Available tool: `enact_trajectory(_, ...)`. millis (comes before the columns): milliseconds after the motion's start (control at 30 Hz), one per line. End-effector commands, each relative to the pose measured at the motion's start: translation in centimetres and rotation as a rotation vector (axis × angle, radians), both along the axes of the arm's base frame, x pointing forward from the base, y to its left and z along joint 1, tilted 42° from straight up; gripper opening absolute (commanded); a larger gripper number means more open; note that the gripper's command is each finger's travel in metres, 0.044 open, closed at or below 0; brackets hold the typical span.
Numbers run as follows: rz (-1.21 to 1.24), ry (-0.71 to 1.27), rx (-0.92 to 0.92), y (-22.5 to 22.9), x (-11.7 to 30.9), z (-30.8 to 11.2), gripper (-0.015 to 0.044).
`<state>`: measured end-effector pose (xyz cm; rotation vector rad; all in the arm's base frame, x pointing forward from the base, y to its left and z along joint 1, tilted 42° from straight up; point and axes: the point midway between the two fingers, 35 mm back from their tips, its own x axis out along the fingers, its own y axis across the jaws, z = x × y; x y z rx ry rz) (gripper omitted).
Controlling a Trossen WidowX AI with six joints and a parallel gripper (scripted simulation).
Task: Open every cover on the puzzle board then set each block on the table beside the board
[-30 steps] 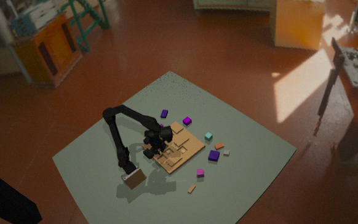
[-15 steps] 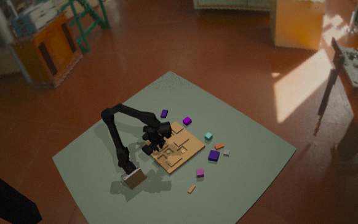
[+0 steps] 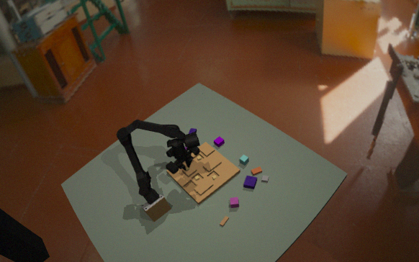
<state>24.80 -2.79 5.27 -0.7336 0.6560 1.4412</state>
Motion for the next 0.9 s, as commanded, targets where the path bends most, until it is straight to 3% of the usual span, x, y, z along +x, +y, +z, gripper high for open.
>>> enact_trajectory(0, -0.005, -0.002, 0.0, 0.8, 0.7, 0.9, 0.008)
enact_trajectory(867, -0.011, -0.012, -0.006, 6.9, 3.7, 6.4, 0.008)
